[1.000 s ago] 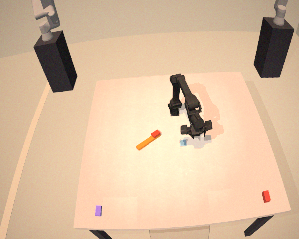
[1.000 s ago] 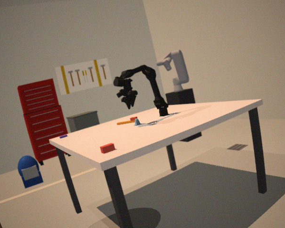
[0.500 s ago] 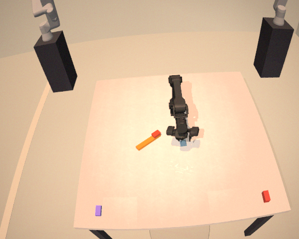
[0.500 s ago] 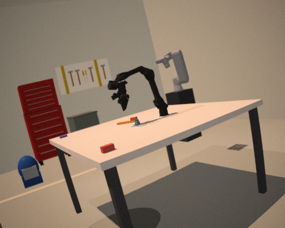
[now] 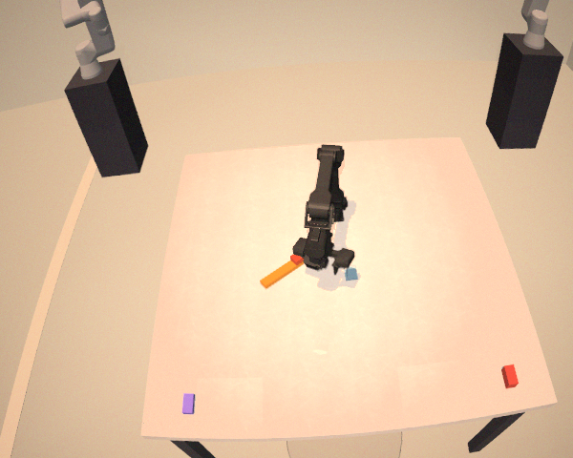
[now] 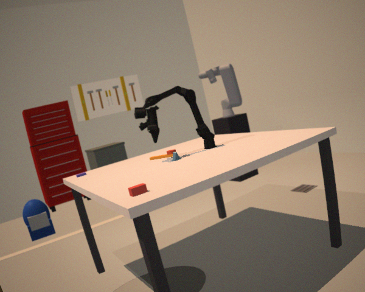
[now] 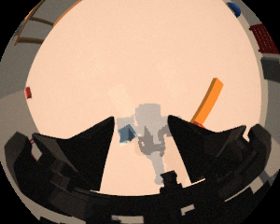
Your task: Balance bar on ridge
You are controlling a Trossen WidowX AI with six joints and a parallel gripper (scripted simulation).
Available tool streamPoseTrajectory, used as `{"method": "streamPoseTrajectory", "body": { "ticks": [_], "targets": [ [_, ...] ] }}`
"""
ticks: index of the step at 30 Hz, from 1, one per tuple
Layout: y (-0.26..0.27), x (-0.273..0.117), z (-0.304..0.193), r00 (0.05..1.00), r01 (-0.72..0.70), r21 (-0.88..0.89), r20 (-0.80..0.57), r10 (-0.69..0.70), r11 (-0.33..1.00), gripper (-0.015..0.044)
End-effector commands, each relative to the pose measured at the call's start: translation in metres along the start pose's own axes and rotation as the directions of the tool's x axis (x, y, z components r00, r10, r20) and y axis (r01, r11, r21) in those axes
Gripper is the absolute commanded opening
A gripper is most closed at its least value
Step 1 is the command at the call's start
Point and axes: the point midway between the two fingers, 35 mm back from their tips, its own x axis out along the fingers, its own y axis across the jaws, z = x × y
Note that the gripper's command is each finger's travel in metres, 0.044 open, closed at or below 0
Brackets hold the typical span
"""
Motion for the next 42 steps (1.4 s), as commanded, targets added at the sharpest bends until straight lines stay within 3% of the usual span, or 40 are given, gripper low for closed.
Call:
{"method": "streamPoseTrajectory", "body": {
  "ticks": [1, 27, 32, 42],
  "targets": [
    [-0.021, 0.003, 0.002, 1.000, 0.028, 0.046, -0.015, -0.027, 0.999, 0.0315],
    [-0.163, -0.001, -0.004, 0.985, 0.167, 0.384, -0.093, -0.142, 0.908, 0.0315],
    [-0.171, -0.001, -0.006, 0.984, 0.174, 0.402, -0.100, -0.146, 0.899, 0.0315],
    [-0.180, 0.055, -0.011, 0.984, 0.174, 0.402, -0.100, -0.146, 0.899, 0.0315]
  ]
}}
